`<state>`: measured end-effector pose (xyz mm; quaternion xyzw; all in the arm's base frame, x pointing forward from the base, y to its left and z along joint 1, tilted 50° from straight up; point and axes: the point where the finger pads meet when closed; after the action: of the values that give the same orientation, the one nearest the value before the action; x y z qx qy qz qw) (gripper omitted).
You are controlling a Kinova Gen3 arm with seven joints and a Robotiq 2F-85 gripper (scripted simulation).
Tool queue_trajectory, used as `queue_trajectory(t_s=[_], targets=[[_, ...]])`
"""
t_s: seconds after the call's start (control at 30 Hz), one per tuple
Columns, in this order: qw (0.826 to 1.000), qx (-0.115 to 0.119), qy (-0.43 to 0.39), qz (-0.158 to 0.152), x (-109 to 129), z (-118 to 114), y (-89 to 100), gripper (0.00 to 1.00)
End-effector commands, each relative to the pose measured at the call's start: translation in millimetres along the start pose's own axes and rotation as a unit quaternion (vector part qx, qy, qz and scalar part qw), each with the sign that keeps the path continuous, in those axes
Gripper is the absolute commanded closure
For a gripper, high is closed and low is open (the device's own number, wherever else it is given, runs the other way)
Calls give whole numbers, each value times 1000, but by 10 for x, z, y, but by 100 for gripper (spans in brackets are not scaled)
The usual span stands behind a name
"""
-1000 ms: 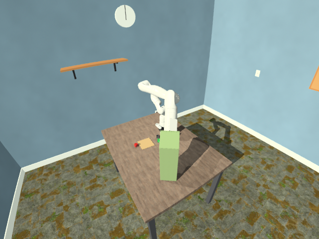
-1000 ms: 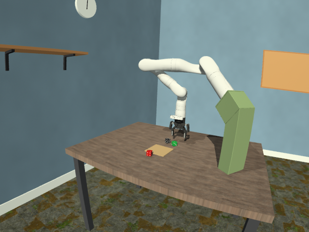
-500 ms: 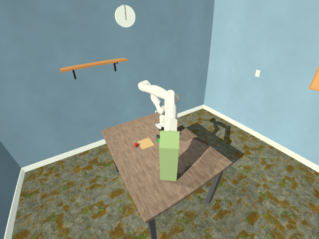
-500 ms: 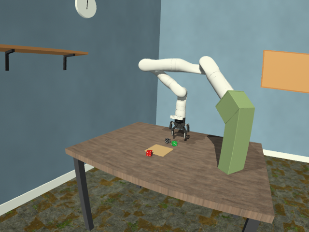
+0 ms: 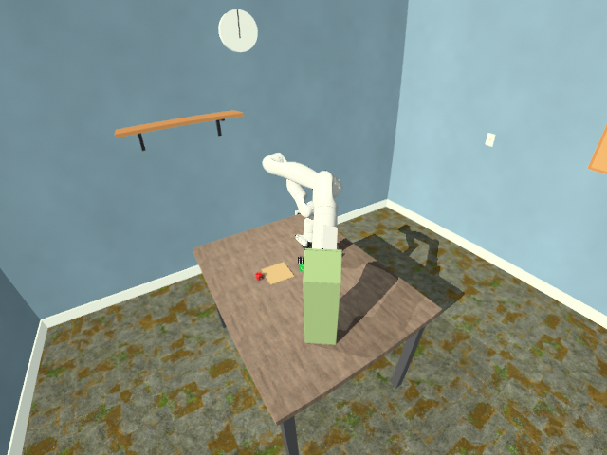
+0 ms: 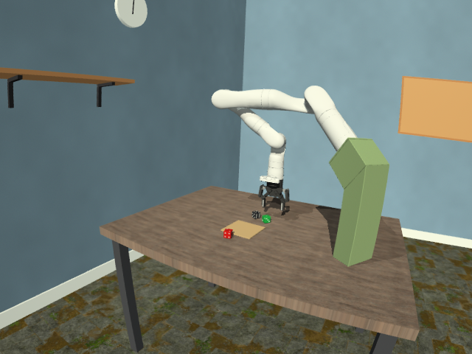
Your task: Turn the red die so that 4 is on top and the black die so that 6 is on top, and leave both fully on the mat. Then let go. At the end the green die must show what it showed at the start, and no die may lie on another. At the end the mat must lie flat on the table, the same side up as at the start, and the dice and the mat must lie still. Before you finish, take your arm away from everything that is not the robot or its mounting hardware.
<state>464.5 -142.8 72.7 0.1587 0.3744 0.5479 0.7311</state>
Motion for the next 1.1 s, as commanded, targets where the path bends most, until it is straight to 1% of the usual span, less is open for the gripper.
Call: queue_trajectory(t_s=[0.0,0.27,0.47,0.77,0.83,1.07], targets=[[1000,0,0,0,8,3,3,0],[1000,0,0,0,56,8,3,0],[1000,0,0,0,167,21,3,0],[1000,0,0,0,468,57,3,0],[1000,0,0,0,468,57,3,0],[1000,0,0,0,802,96,3,0]])
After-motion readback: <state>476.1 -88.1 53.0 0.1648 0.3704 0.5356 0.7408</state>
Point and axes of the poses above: the point where the finger pads meet when closed, its own y axis back along the fingers, its own z axis across the jaws, x = y × z, and after that the axes turned 9 degrees about -y, right-handed
